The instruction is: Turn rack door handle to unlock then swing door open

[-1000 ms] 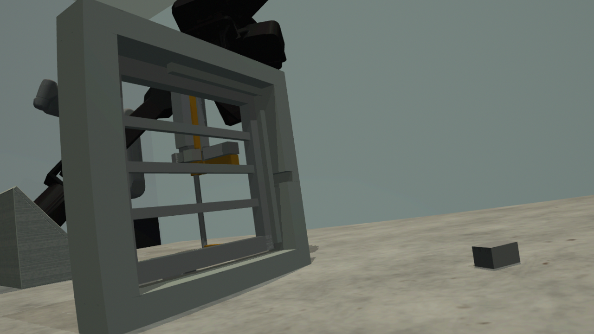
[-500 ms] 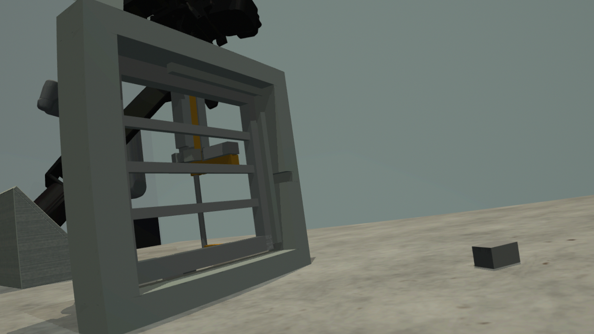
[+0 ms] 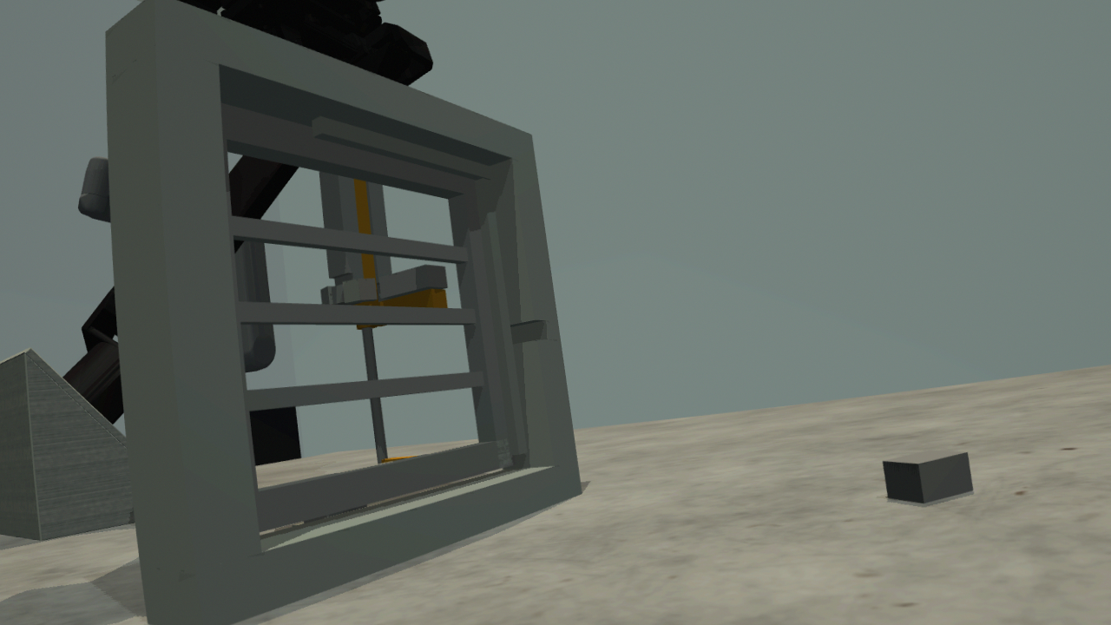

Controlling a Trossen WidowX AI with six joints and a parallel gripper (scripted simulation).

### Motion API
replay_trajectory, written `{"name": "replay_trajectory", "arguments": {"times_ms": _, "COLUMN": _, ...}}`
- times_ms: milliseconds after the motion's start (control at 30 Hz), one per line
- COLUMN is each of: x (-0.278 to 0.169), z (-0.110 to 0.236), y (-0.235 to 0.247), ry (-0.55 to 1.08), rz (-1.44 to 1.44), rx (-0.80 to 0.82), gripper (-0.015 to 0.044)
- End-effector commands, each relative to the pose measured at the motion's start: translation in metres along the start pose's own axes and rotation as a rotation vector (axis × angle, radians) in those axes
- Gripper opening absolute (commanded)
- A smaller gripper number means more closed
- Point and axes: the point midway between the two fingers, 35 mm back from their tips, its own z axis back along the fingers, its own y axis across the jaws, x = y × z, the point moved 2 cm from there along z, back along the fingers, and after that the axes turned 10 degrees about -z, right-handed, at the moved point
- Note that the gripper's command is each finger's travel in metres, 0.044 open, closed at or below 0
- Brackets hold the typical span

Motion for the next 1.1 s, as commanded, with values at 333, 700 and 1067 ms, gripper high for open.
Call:
{"name": "replay_trajectory", "arguments": {"times_ms": 333, "x": 0.002, "z": -0.012, "y": -0.001, "ry": 0.048, "rz": -0.027, "rx": 0.021, "gripper": 0.0288}}
{"name": "replay_trajectory", "arguments": {"times_ms": 700, "x": 0.002, "z": -0.030, "y": 0.000, "ry": 0.111, "rz": -0.051, "rx": 0.009, "gripper": 0.0288}}
{"name": "replay_trajectory", "arguments": {"times_ms": 1067, "x": 0.001, "z": -0.048, "y": 0.001, "ry": 0.174, "rz": -0.073, "rx": -0.005, "gripper": 0.0288}}
